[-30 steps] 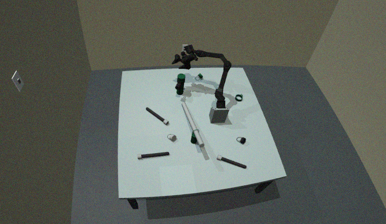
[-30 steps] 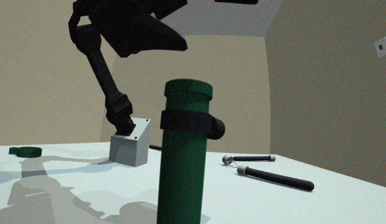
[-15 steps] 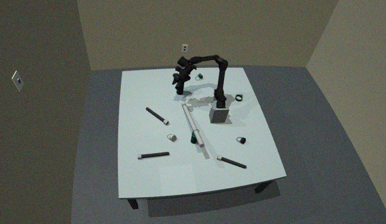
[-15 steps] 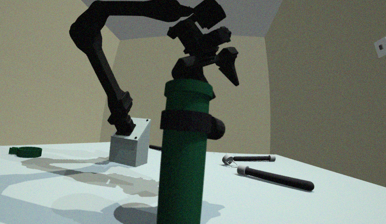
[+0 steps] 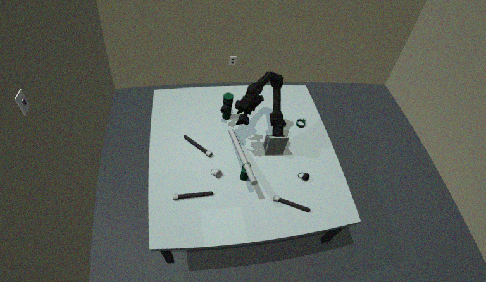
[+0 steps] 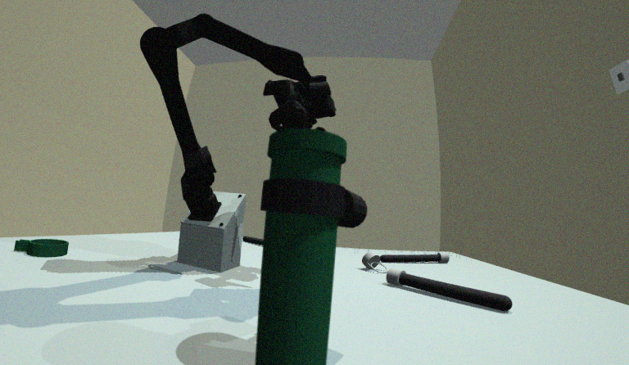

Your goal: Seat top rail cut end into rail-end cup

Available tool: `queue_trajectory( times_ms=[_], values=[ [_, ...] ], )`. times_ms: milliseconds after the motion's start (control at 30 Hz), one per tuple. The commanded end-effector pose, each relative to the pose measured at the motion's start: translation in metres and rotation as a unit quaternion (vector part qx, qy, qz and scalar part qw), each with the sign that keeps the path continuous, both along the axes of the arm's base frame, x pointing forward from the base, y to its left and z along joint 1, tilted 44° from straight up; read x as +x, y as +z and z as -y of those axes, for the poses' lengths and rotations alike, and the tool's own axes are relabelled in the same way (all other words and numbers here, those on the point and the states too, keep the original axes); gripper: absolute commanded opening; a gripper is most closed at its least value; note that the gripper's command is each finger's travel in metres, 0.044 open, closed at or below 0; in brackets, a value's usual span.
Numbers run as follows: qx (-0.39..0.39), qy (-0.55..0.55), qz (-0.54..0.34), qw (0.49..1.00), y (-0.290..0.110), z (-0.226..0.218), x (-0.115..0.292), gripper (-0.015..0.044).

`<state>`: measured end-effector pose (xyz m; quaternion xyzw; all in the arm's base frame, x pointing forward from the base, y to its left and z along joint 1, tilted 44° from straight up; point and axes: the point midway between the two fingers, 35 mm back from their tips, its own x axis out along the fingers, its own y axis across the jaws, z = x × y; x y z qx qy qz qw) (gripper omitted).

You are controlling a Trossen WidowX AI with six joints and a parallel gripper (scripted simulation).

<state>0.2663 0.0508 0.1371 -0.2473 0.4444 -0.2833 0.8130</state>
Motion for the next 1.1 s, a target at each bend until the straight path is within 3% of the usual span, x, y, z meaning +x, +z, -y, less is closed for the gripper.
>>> queue_trajectory(
  times_ms=[0, 167, 367, 667, 1067],
  values=[
    [-0.017, 0.007, -0.004, 1.000, -0.001, 0.000, -0.004, 0.0440],
    [-0.037, 0.033, -0.039, 0.998, 0.003, 0.007, 0.002, 0.0440],
    [-0.111, 0.126, -0.158, 0.973, 0.020, 0.035, 0.019, 0.0440],
    [-0.238, 0.257, -0.336, 0.874, 0.057, 0.088, 0.036, 0.0440],
    [-0.323, 0.323, -0.458, 0.763, 0.088, 0.131, 0.038, 0.0440]
  ],
)
